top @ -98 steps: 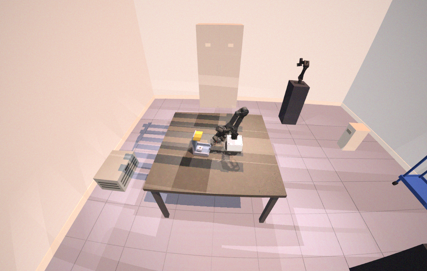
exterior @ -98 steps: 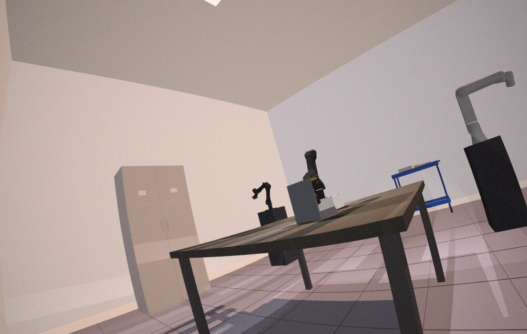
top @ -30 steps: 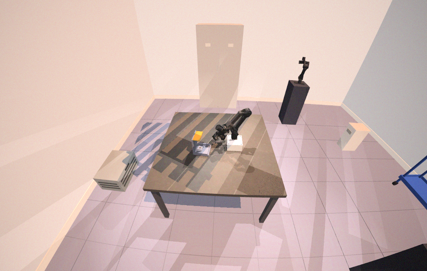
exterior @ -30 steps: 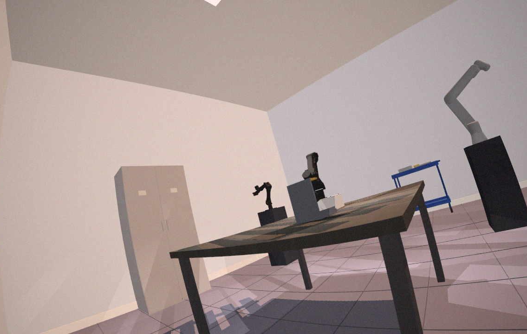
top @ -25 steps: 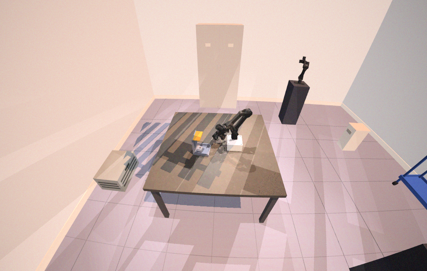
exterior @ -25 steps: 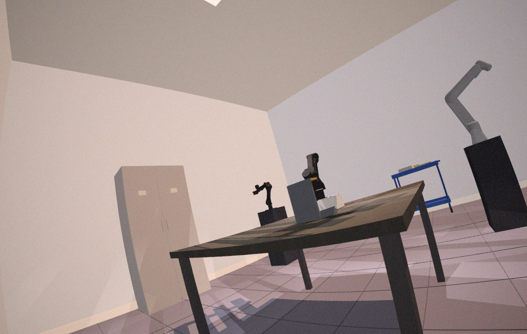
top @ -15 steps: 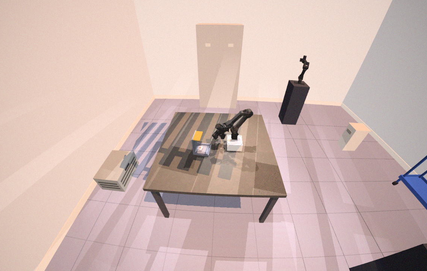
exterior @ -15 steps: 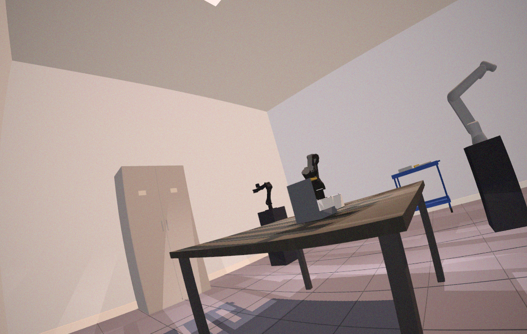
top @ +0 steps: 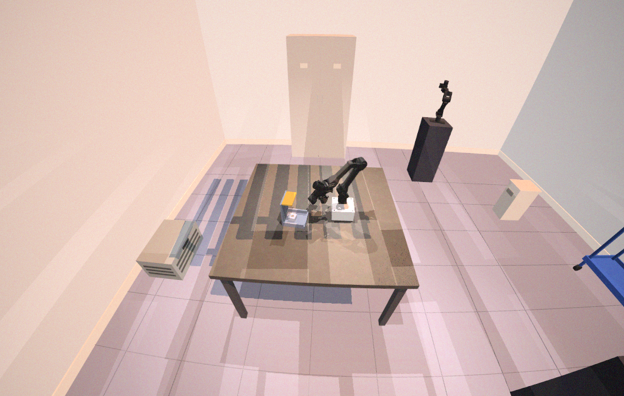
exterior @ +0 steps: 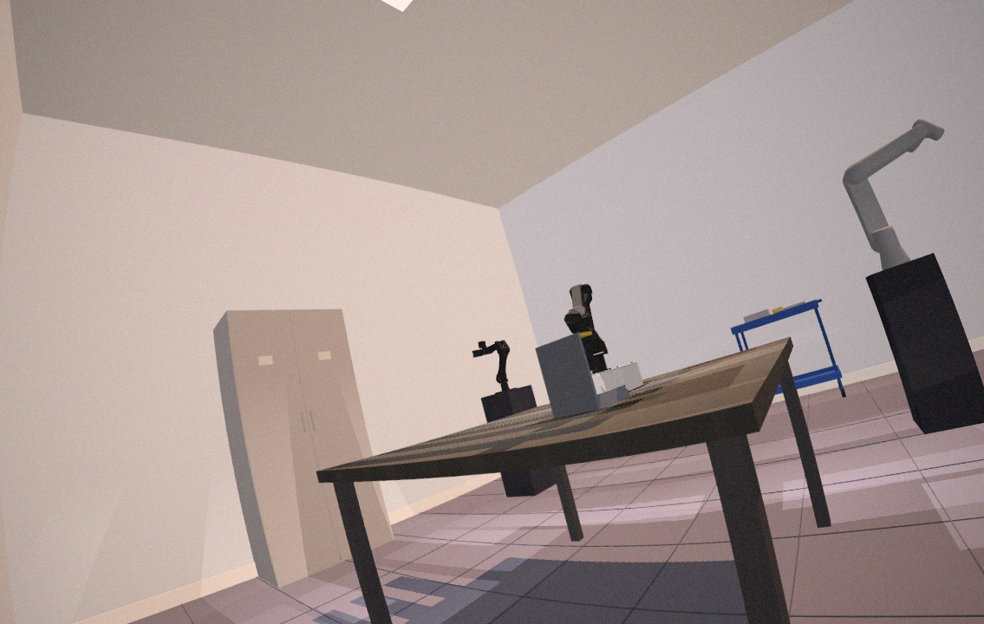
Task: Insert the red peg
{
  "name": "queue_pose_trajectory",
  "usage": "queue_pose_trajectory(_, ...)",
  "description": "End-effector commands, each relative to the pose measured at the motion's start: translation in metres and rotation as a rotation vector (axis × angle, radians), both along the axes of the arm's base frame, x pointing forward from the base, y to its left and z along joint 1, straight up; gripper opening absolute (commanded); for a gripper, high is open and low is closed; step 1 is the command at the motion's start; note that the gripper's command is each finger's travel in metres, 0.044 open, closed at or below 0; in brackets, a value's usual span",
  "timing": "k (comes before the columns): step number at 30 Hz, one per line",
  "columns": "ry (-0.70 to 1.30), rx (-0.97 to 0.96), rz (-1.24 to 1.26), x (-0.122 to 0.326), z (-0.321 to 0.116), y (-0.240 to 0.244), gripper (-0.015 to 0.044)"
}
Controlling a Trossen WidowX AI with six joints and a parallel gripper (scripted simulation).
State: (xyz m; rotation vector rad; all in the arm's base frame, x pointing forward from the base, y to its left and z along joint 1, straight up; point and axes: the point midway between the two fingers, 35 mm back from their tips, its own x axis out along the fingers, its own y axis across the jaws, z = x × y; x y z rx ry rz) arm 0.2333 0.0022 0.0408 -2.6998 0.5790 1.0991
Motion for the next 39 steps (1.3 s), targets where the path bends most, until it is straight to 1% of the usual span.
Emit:
queue_pose_trajectory(1, -0.003, -0.001, 0.009, 0.005, 0.002, 0.005, 0.0)
queue_pose_trajectory(39, -0.007, 0.002, 0.128, 0.048, 0.008, 0.066, 0.0)
